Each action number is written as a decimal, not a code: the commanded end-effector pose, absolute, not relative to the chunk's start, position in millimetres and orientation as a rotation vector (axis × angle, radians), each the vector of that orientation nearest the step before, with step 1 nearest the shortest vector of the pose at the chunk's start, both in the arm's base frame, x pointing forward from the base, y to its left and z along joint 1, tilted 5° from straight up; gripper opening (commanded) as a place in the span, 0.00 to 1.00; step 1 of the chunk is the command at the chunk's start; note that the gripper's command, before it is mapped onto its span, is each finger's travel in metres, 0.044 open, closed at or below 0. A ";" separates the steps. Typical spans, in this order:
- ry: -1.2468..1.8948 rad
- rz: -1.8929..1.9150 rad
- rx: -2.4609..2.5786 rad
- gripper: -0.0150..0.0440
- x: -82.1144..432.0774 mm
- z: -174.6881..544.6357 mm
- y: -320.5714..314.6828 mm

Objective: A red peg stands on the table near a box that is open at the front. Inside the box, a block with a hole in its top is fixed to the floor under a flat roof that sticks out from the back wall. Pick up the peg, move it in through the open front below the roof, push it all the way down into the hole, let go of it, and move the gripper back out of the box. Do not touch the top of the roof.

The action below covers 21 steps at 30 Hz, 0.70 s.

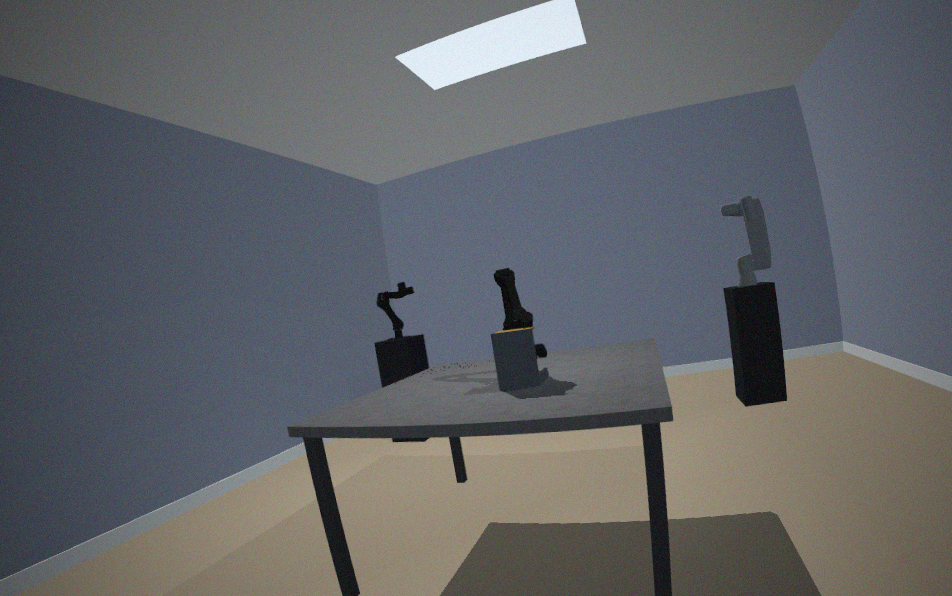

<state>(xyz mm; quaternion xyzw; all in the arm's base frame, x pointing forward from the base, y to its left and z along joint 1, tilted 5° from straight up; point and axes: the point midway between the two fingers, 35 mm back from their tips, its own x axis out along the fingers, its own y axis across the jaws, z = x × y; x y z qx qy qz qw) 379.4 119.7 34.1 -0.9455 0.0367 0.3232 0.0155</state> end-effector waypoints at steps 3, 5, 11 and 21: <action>0.115 1.011 -2.940 0.63 375.9 38.5 119.9; 0.114 1.013 -2.940 0.63 374.3 40.6 120.1; 0.113 1.017 -2.940 0.63 369.4 46.7 120.6; 0.112 1.026 -2.938 0.63 360.9 56.6 121.1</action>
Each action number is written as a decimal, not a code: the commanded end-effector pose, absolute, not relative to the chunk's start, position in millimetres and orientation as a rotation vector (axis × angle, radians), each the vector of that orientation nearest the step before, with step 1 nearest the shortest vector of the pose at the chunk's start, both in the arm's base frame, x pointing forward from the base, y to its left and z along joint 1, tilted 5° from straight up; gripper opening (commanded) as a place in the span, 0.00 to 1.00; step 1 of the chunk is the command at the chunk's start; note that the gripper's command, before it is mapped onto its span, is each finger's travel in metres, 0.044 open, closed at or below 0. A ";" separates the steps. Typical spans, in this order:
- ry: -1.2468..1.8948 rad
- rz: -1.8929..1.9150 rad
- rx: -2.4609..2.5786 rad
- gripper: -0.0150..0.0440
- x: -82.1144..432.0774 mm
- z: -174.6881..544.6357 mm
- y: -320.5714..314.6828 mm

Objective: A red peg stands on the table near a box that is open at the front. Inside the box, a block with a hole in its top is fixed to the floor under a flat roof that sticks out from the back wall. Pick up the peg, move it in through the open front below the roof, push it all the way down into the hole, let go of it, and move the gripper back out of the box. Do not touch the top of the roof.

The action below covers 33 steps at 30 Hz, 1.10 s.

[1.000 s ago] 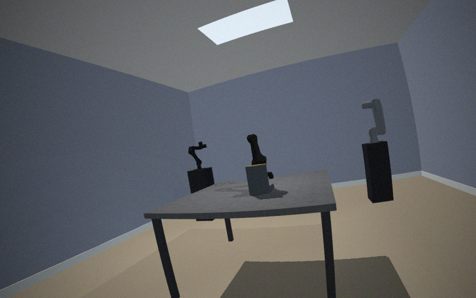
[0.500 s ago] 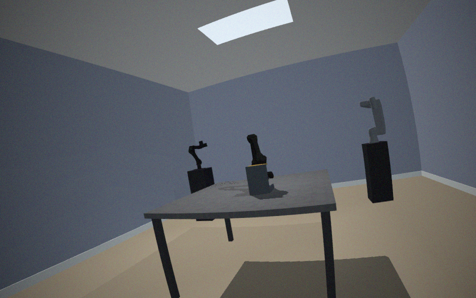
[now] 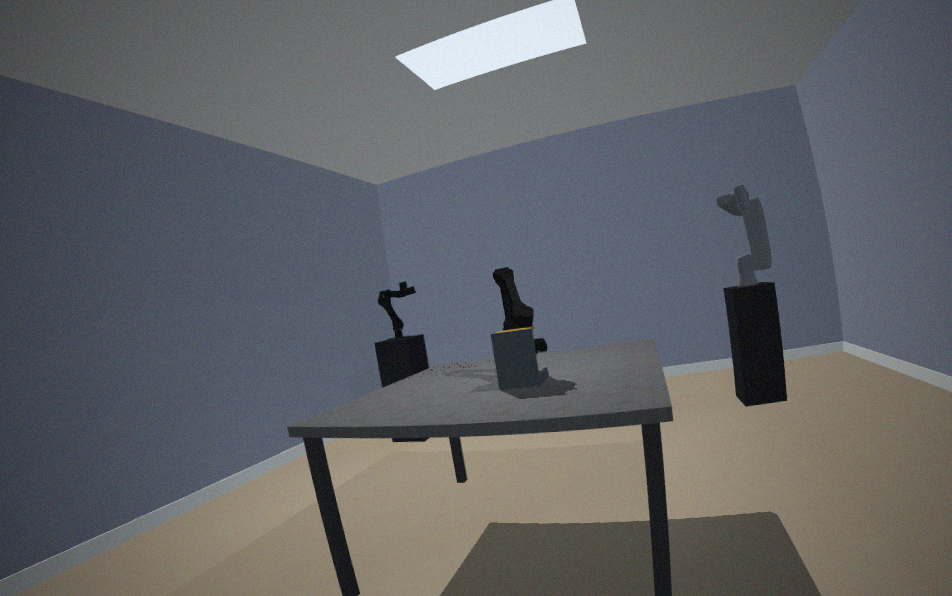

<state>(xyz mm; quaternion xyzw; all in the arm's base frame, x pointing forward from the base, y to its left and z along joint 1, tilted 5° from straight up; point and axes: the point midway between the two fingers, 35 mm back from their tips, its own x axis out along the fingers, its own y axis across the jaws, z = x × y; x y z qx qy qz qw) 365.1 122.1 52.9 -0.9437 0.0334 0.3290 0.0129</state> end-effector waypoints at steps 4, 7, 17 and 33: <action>0.111 1.029 -2.938 0.63 357.4 60.5 121.1; 0.110 1.031 -2.938 0.63 354.7 63.3 121.1; 0.109 1.039 -2.937 0.63 345.5 72.4 120.7; 0.100 1.043 -2.939 0.26 343.7 75.1 121.8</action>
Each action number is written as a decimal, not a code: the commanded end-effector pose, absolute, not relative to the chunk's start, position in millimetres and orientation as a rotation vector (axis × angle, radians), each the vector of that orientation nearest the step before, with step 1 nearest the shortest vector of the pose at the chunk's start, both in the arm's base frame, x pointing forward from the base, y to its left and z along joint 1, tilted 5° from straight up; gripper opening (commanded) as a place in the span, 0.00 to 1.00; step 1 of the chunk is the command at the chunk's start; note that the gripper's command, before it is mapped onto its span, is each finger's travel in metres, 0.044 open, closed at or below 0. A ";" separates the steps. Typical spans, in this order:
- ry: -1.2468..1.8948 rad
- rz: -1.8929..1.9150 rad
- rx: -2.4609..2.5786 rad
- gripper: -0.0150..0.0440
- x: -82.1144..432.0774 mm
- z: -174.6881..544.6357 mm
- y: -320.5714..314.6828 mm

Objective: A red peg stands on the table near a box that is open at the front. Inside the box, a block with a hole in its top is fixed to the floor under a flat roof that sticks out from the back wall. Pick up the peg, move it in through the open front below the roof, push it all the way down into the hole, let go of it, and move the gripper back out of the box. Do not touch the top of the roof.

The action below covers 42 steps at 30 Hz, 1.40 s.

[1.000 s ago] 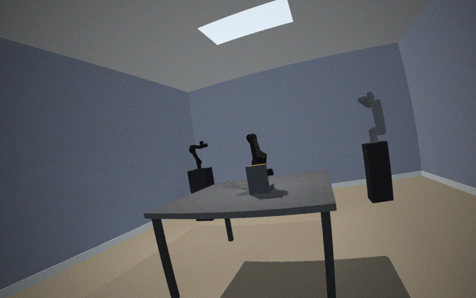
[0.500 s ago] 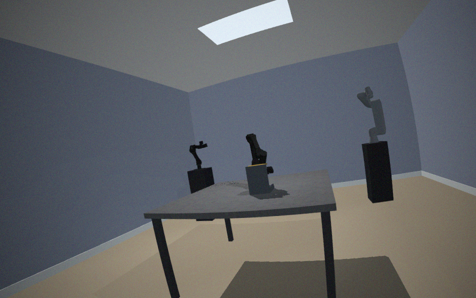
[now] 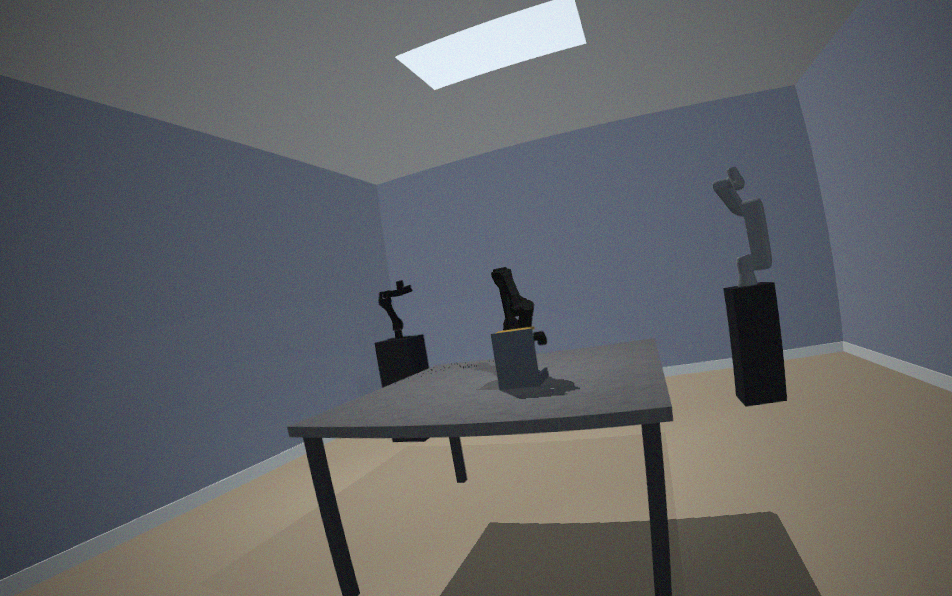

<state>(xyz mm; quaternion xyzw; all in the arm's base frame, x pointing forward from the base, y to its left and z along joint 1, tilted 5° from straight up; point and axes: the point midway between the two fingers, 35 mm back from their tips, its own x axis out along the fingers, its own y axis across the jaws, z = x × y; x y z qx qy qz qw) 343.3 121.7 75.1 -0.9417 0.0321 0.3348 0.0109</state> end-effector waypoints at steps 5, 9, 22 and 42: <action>0.100 1.043 -2.939 0.25 343.7 75.1 121.8; 0.100 1.043 -2.939 0.25 343.7 75.1 121.8; 0.106 1.044 -2.937 0.25 342.9 60.0 120.5; 0.108 1.044 -2.937 0.25 342.4 54.1 119.9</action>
